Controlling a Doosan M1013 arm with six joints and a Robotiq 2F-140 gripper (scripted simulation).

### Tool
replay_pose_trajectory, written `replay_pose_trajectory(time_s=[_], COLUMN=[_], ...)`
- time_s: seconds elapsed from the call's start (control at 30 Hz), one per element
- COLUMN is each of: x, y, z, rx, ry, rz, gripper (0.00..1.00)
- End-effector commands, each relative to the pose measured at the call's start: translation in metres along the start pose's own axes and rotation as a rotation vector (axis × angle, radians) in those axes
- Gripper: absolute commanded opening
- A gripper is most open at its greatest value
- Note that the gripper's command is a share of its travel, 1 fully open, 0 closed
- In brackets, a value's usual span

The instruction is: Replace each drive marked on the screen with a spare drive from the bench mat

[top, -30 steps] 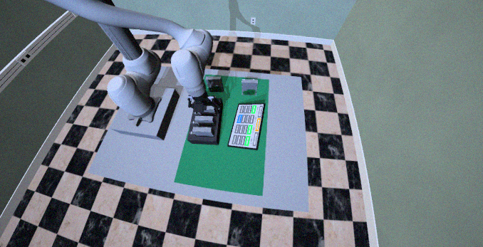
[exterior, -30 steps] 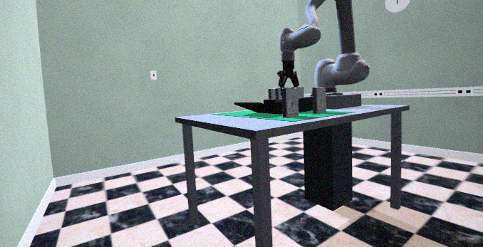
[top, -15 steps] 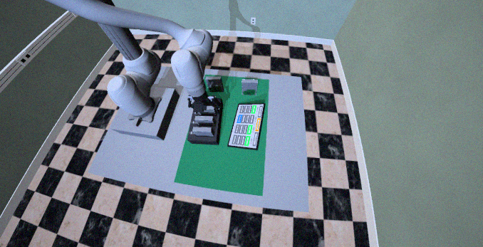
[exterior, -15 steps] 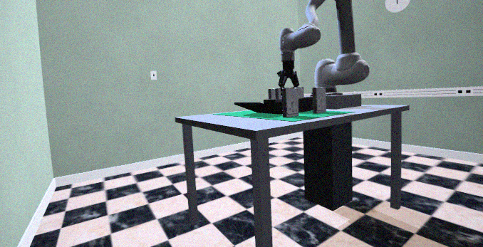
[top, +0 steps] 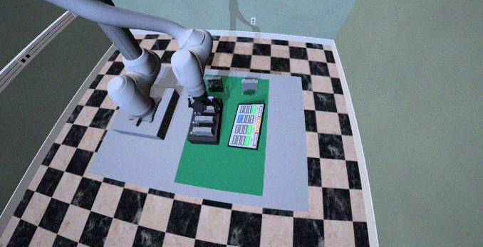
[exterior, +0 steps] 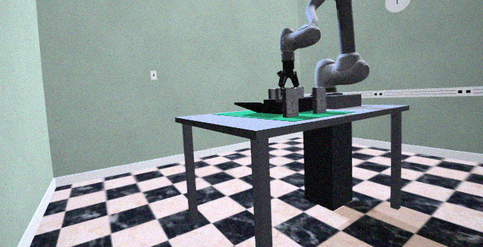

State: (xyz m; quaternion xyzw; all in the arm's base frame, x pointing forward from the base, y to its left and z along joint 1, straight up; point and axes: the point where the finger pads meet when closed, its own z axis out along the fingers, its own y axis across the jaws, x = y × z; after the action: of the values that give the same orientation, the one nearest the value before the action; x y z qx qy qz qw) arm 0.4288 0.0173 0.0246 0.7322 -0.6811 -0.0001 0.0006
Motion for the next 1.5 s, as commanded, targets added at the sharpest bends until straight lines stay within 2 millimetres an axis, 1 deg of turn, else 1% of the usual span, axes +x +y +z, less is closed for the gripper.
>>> replay_pose_trajectory(time_s=[0.0,0.3,0.43,0.57,0.63,0.8,1.13,1.2,1.33,1.47], x=[0.000,0.000,0.000,0.000,0.000,0.000,0.000,0.000,0.000,0.000], y=[0.000,0.000,0.000,0.000,0.000,0.000,0.000,0.000,0.000,0.000], z=[0.000,-0.002,-0.008,-0.018,-0.018,-0.037,-0.083,-0.083,-0.099,-0.110], rx=[0.001,0.001,0.001,0.001,0.001,0.001,0.001,0.001,0.001,0.001], ry=[0.000,0.000,0.000,0.000,0.000,0.000,0.000,0.000,0.000,0.000], rz=[0.000,0.000,0.000,0.000,0.000,0.000,0.000,0.000,0.000,0.000], gripper=[0.89,0.89,0.89,0.89,0.89,0.89,0.89,0.89,0.89,0.89])
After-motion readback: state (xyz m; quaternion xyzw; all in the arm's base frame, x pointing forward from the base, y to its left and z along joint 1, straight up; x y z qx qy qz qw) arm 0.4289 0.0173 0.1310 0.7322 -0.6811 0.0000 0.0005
